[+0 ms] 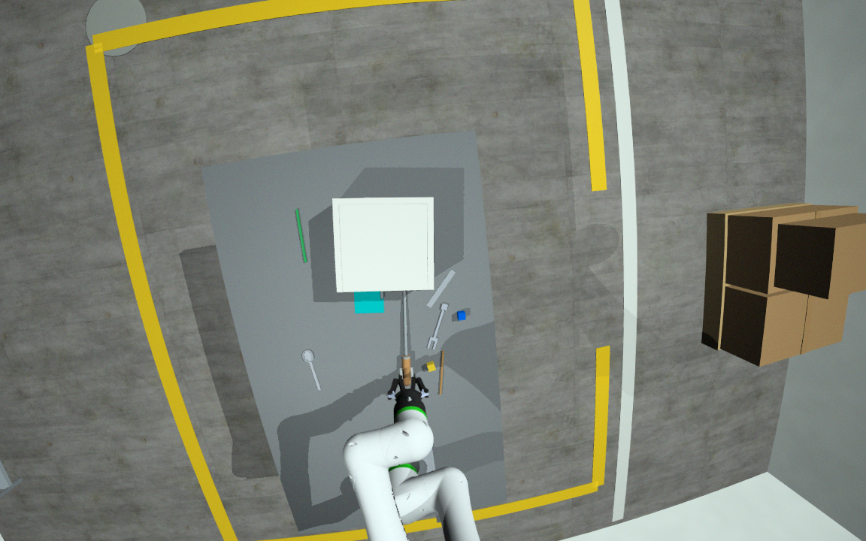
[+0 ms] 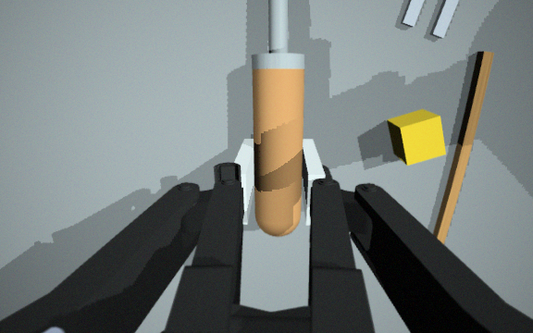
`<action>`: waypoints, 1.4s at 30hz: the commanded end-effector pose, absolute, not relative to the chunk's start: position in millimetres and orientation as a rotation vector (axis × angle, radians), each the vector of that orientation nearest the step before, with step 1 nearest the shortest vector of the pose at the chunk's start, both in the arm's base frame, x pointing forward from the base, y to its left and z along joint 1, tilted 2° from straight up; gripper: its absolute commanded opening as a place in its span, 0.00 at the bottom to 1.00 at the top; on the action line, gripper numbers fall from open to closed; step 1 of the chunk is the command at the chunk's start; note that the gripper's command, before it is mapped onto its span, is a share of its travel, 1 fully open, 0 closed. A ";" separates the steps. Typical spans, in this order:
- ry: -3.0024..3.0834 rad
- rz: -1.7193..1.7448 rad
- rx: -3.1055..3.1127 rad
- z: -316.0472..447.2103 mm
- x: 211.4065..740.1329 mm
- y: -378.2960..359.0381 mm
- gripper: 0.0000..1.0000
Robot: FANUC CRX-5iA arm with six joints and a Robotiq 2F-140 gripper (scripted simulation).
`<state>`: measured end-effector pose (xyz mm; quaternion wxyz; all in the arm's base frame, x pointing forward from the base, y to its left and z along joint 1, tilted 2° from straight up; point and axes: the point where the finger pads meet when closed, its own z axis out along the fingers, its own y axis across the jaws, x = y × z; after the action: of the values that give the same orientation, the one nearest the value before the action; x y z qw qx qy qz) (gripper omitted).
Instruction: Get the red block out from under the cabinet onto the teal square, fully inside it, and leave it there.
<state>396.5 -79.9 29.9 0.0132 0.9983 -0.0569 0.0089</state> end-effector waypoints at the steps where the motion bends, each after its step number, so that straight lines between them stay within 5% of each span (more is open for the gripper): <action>1: -0.177 0.028 3.110 30.1 398.2 -80.0 0.00; 42: -0.178 0.028 3.110 31.5 468.5 -88.1 0.00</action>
<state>460.4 -87.1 31.2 0.0133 0.9982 -0.0570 0.0092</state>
